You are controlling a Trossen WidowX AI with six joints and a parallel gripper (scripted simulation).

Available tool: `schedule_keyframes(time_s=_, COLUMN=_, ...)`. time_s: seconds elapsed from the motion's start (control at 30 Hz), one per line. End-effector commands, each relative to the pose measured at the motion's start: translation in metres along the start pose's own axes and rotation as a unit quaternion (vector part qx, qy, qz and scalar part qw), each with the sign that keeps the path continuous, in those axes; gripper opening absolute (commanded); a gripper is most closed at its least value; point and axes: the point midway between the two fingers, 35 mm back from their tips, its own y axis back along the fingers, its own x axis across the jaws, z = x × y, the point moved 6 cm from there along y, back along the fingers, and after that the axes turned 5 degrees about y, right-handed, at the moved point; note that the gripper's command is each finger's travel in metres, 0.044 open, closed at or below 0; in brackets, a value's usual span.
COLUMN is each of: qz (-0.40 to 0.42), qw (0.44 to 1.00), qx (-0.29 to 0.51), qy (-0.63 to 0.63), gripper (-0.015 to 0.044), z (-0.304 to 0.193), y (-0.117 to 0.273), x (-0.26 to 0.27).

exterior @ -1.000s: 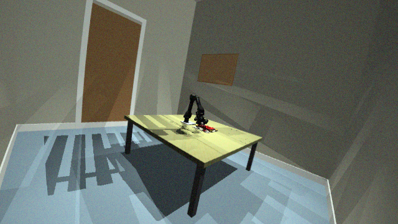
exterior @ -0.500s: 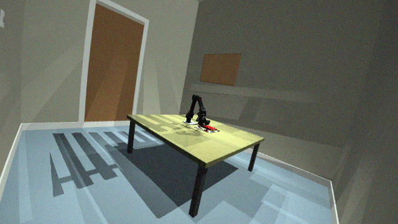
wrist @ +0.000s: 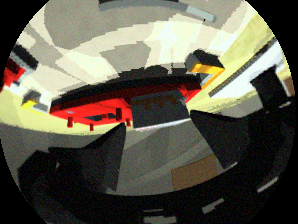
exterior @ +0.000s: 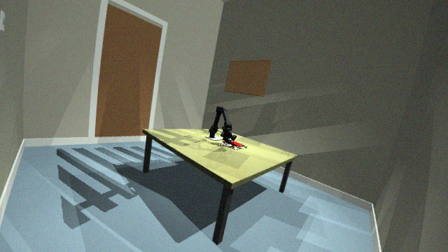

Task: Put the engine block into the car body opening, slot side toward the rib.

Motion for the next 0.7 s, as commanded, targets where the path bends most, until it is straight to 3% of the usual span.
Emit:
schedule_keyframes(time_s=0.0, qz=-0.002, qw=1.000, qx=-0.002, qy=0.003, gripper=0.0440, z=-0.001, y=0.006, x=0.001)
schedule_keyframes(time_s=0.3, qz=-0.004, qw=1.000, qx=-0.004, qy=0.004, gripper=0.0440, z=-0.004, y=0.043, x=0.002)
schedule_keyframes(time_s=0.67, qz=0.000, qw=1.000, qx=-0.004, qy=0.002, gripper=0.0440, z=-0.004, y=0.042, x=0.002)
